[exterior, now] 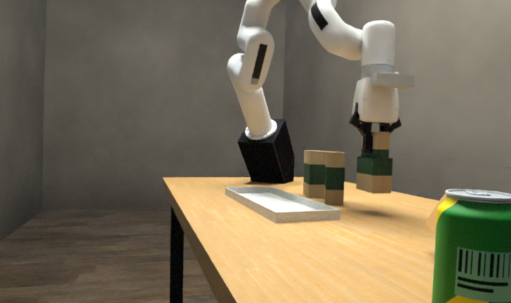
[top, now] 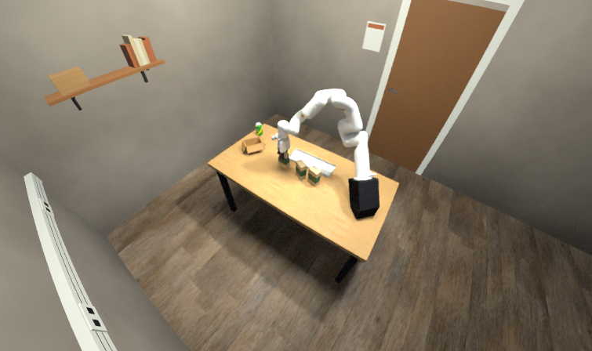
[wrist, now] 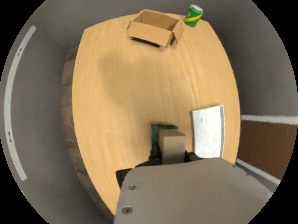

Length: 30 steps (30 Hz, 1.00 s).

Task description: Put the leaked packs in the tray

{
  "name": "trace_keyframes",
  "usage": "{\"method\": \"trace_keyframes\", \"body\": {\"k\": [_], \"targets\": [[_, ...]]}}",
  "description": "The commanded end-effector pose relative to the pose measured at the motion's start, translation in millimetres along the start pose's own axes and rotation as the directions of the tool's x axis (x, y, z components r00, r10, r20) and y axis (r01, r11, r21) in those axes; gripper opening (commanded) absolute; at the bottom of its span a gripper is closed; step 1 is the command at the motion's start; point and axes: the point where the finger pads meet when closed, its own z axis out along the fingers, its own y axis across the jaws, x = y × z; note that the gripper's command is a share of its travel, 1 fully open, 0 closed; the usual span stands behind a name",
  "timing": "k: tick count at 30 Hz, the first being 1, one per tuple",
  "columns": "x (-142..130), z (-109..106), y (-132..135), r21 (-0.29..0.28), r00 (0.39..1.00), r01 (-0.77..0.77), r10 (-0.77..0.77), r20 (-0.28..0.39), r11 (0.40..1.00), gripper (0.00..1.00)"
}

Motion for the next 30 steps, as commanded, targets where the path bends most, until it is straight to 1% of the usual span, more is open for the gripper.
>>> {"method": "trace_keyframes", "body": {"k": [1,14,18,22,27,29,30], "targets": [[1,-3,-2,0.003,1.0,0.001,-0.001,-0.004,1.0,0.24],[1,-3,-1,0.003,1.0,0.001,-0.001,-0.004,1.0,0.24],[2,-3,3,0.003,1.0,0.001,-0.001,-0.004,1.0,0.24],[4,-3,15,0.003,1.0,0.001,-0.001,-0.004,1.0,0.24],[8,-3,41,0.003,1.0,0.001,-0.001,-0.004,1.0,0.24],[8,-3,41,0.003,1.0,0.001,-0.001,-0.004,1.0,0.24],[9,-3,47,0.003,1.0,0.001,-0.001,-0.004,1.0,0.24]]}}
